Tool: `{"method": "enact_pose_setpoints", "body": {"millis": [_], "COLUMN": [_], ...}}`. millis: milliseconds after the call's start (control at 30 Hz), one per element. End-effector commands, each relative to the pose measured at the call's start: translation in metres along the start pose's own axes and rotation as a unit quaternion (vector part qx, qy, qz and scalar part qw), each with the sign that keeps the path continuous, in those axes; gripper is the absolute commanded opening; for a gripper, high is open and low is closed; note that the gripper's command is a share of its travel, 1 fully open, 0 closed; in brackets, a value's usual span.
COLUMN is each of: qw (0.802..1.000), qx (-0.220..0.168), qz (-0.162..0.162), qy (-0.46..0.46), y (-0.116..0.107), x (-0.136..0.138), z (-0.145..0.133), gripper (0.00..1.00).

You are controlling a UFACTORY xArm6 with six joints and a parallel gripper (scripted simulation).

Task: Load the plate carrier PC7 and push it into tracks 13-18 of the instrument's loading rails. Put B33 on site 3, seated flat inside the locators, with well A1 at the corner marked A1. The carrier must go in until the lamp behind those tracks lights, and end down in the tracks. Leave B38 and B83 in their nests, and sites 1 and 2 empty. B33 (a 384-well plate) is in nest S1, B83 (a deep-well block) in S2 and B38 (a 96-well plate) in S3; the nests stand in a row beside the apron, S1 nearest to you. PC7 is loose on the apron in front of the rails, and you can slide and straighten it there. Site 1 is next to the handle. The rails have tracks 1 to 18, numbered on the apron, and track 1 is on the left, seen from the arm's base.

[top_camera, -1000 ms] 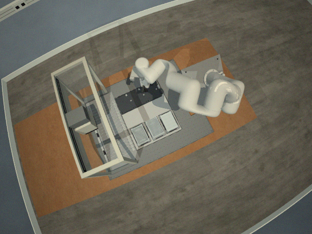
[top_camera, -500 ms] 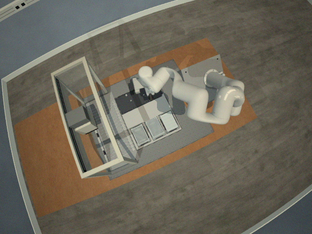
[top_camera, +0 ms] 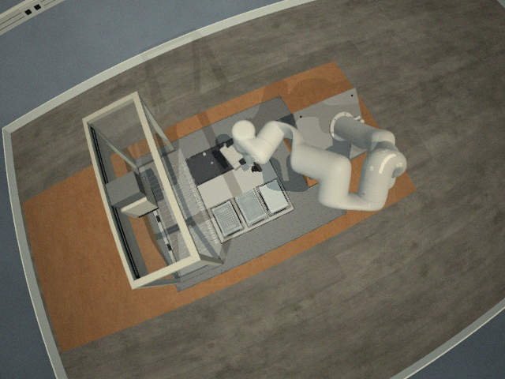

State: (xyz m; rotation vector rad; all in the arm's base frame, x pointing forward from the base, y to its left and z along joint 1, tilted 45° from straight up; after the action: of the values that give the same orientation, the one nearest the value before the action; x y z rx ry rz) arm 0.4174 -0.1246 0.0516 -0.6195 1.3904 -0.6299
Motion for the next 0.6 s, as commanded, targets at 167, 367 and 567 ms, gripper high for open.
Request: {"method": "enact_pose_setpoints", "body": {"millis": [167, 367, 567], "qw": [0.990, 0.974, 0.952], "qx": [0.005, 0.006, 0.007], "qz": [-0.002, -0.003, -0.003], "qy": [-0.143, -0.225, -0.305], "y": [-0.001, 0.000, 0.002], "x": [-0.034, -0.056, -0.076], "z": [0.002, 0.000, -0.002], "gripper": [1.00, 1.00, 1.00]}}
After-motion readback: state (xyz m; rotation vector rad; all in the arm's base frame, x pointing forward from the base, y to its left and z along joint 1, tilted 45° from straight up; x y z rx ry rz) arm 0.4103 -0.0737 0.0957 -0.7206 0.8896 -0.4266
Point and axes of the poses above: the point where the finger pads meet when closed, its own y axis out along the fingers, its own x axis across the jaws, z = x × y, the point moved 9 cm from there along -y, back along the fingers, and after that the axes turned 4 degrees about y, right-handed, at the moved point
